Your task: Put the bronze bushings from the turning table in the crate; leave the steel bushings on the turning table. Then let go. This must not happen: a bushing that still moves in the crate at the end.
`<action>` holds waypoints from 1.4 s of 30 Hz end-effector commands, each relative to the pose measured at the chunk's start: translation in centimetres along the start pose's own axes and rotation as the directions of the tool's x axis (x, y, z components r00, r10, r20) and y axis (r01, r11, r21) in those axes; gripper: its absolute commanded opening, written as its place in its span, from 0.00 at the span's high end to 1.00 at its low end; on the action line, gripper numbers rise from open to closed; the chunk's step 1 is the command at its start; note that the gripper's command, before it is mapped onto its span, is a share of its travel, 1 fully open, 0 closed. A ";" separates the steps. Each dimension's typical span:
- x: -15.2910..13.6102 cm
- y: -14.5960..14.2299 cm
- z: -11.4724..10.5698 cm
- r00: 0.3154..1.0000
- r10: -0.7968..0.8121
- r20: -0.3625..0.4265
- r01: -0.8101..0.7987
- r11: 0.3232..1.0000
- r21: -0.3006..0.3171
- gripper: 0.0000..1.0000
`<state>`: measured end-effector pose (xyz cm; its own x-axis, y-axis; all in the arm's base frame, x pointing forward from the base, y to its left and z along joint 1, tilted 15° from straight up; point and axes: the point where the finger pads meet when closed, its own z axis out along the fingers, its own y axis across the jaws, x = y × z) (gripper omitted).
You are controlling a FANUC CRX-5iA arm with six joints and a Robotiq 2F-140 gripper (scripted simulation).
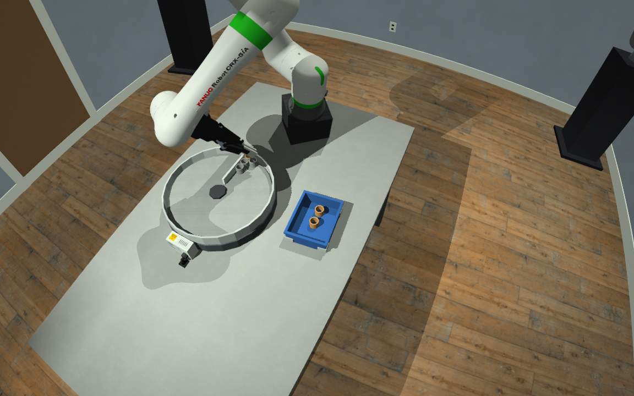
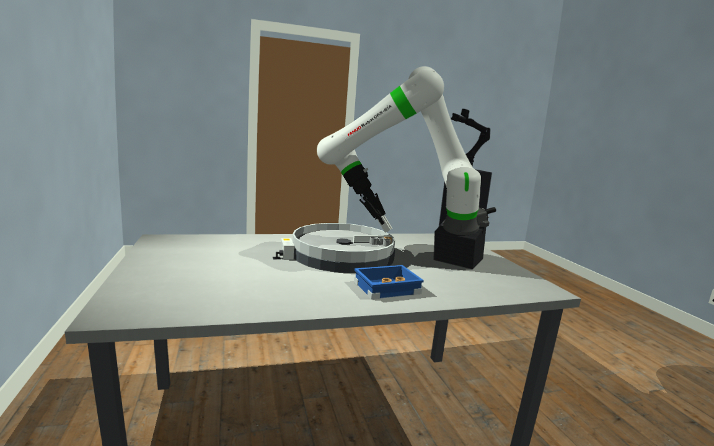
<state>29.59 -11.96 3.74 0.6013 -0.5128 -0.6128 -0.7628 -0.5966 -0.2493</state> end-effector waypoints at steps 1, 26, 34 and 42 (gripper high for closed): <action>0.0 0.0 0.0 1.000 0.000 0.000 0.000 1.000 0.000 0.94; 1.5 0.0 1.8 1.000 0.000 0.000 0.000 1.000 0.000 0.94; 1.5 0.0 1.8 1.000 0.000 0.000 0.000 1.000 0.000 0.94; 1.5 0.0 1.8 1.000 0.000 0.000 0.000 1.000 0.000 0.94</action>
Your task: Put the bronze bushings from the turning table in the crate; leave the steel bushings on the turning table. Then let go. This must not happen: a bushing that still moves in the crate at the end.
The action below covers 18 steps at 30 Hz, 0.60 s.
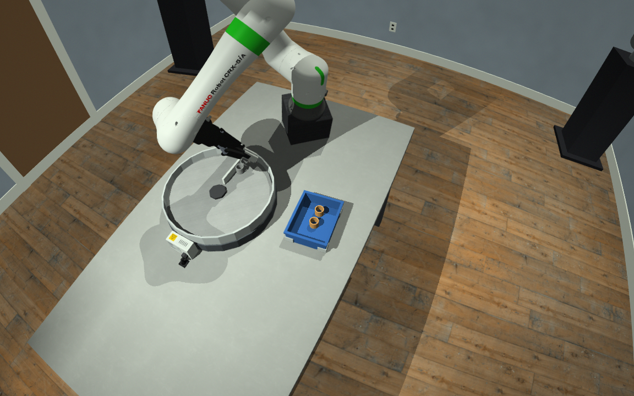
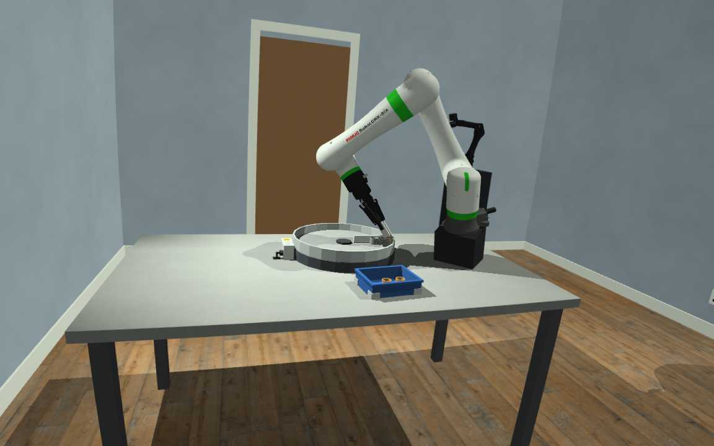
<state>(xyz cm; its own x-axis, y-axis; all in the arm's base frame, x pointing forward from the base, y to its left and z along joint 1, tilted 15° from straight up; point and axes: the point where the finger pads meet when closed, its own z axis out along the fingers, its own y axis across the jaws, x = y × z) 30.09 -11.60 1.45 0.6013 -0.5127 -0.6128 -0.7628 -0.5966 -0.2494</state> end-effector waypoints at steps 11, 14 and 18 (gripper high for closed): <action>0.0 0.0 0.0 1.000 0.000 0.000 0.000 1.000 0.000 0.94; 0.3 0.0 0.3 1.000 0.000 0.000 0.000 1.000 0.000 0.94; 0.4 0.0 0.5 1.000 0.000 0.000 0.000 1.000 0.000 0.94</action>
<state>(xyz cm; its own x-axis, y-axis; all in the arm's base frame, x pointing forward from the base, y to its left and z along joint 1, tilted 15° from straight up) 30.23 -11.51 0.82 0.6014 -0.5128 -0.6127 -0.7628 -0.5966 -0.2494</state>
